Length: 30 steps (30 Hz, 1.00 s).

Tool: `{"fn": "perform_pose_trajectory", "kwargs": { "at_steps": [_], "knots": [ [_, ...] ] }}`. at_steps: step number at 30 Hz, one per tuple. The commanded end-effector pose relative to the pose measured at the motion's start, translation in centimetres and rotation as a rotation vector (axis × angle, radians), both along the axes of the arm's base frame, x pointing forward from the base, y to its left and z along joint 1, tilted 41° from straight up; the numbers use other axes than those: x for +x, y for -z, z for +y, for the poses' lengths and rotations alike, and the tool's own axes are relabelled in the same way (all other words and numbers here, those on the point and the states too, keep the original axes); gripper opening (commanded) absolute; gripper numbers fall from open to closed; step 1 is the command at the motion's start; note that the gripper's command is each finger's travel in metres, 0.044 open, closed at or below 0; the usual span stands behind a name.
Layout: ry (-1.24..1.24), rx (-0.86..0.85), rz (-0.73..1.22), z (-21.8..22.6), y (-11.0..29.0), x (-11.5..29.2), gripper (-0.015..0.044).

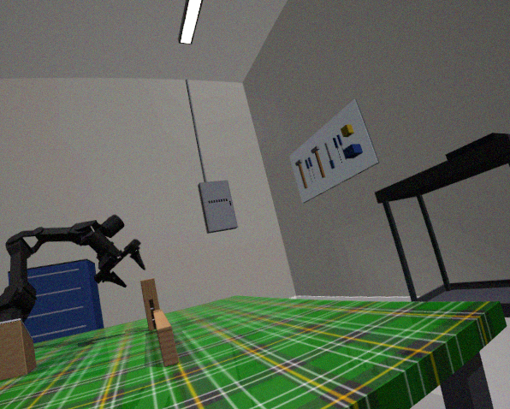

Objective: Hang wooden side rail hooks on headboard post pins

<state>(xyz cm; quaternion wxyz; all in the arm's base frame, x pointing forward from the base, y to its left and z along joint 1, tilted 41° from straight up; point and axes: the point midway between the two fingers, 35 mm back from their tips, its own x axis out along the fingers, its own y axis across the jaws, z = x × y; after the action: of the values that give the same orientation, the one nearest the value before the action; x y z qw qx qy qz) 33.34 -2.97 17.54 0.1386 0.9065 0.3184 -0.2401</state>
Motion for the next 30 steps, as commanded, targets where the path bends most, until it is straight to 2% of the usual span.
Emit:
{"fn": "perform_pose_trajectory", "kwargs": {
  "at_steps": [1,7,30],
  "knots": [
    [0.104,0.332,0.234,3.1,1.9,-1.3,0.0440],
    [0.186,0.565,0.438,5.2,3.2,-2.6,0.0440],
    [0.189,0.572,0.445,5.2,3.3,-2.6,0.0440]
  ]
}}
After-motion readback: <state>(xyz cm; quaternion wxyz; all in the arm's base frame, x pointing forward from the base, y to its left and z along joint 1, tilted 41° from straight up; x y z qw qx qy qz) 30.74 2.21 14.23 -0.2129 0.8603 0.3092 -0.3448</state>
